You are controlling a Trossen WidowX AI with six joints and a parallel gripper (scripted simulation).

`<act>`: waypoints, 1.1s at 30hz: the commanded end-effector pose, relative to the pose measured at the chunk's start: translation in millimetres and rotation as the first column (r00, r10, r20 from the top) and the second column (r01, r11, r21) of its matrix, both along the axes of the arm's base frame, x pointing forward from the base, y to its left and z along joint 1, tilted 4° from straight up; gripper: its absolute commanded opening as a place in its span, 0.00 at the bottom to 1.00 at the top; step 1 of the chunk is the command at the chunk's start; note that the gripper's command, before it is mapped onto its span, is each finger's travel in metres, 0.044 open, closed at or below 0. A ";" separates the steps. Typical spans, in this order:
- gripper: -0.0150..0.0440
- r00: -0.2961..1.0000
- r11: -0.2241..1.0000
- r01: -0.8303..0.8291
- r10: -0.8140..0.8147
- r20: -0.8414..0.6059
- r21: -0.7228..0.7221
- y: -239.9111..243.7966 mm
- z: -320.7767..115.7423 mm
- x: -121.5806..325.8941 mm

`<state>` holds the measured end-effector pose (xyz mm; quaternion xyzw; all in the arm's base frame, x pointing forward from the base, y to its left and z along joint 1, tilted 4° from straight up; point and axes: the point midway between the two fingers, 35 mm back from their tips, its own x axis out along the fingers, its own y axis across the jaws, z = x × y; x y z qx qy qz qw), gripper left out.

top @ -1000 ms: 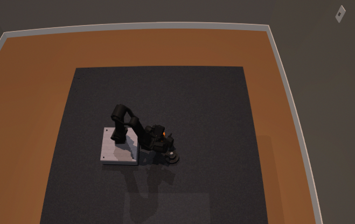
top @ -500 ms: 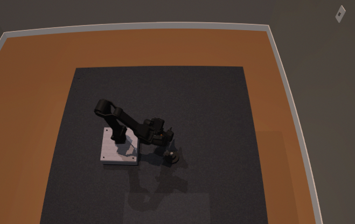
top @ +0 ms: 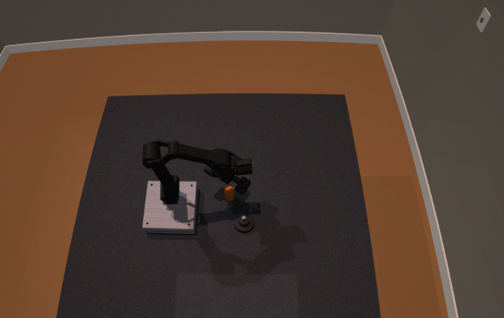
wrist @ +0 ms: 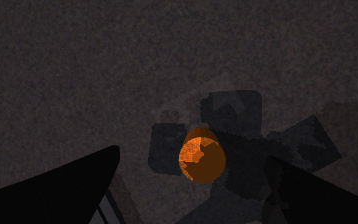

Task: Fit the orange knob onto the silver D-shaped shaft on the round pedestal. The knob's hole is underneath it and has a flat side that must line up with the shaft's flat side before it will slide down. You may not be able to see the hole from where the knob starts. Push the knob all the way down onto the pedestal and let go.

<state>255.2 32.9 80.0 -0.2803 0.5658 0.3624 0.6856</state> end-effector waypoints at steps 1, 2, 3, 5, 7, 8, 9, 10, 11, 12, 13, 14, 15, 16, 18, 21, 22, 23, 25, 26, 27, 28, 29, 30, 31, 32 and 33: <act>1.00 0.998 0.969 -0.026 0.012 -0.059 -0.246 -6.1 23.7 -0.8; 1.00 0.998 0.969 -0.026 0.012 -0.059 -0.246 -6.1 23.7 -0.8; 1.00 0.998 0.969 -0.026 0.012 -0.059 -0.246 -6.1 23.7 -0.8; 1.00 0.998 0.969 -0.026 0.012 -0.059 -0.246 -6.1 23.7 -0.8; 1.00 0.998 0.969 -0.026 0.012 -0.059 -0.246 -6.1 23.7 -0.8; 1.00 0.998 0.969 -0.026 0.012 -0.059 -0.246 -6.1 23.7 -0.8; 1.00 0.998 0.969 -0.026 0.012 -0.059 -0.246 -6.1 23.7 -0.8; 1.00 0.998 0.969 -0.026 0.012 -0.059 -0.246 -6.1 23.7 -0.8; 1.00 0.998 0.969 -0.026 0.012 -0.059 -0.246 -6.1 23.7 -0.8; 1.00 0.998 0.969 -0.026 0.012 -0.059 -0.246 -6.1 23.7 -0.8; 1.00 0.998 0.969 -0.025 0.011 -0.059 -0.246 -5.3 22.4 -1.0; 1.00 0.998 0.969 -0.024 0.009 -0.059 -0.246 -4.6 21.2 -1.1; 1.00 0.998 0.969 -0.024 0.009 -0.059 -0.246 -4.7 18.6 -0.9; 1.00 0.998 0.969 -0.024 0.009 -0.059 -0.246 -5.2 10.7 -0.3; 1.00 0.998 0.969 -0.024 0.009 -0.059 -0.246 -6.6 -8.9 0.1; 1.00 0.998 0.969 -0.024 0.009 -0.059 -0.246 -6.8 -11.5 0.0; 1.00 0.998 0.969 -0.024 0.009 -0.059 -0.246 -6.8 -11.5 0.0; 1.00 0.998 0.969 -0.024 0.009 -0.059 -0.246 -7.0 -12.7 0.1; 1.00 0.998 0.969 -0.024 0.009 -0.059 -0.246 -8.4 -21.7 0.4; 1.00 0.998 0.969 -0.024 0.009 -0.060 -0.247 -8.9 -25.3 0.4; 1.00 0.998 0.969 -0.024 0.009 -0.060 -0.247 -9.1 -26.5 0.4; 1.00 0.998 0.969 -0.024 0.009 -0.060 -0.247 -9.1 -26.5 0.4; 1.00 0.998 0.969 -0.024 0.009 -0.060 -0.247 -9.1 -26.5 0.4; 1.00 0.998 0.969 -0.024 0.009 -0.060 -0.247 -9.1 -26.7 0.5; 1.00 0.998 0.969 -0.024 0.009 -0.060 -0.247 -9.2 -27.5 0.6; 1.00 0.998 0.969 -0.024 0.009 -0.059 -0.247 -9.3 -28.9 0.8; 1.00 0.998 0.969 -0.024 0.009 -0.059 -0.247 -9.4 -30.6 1.1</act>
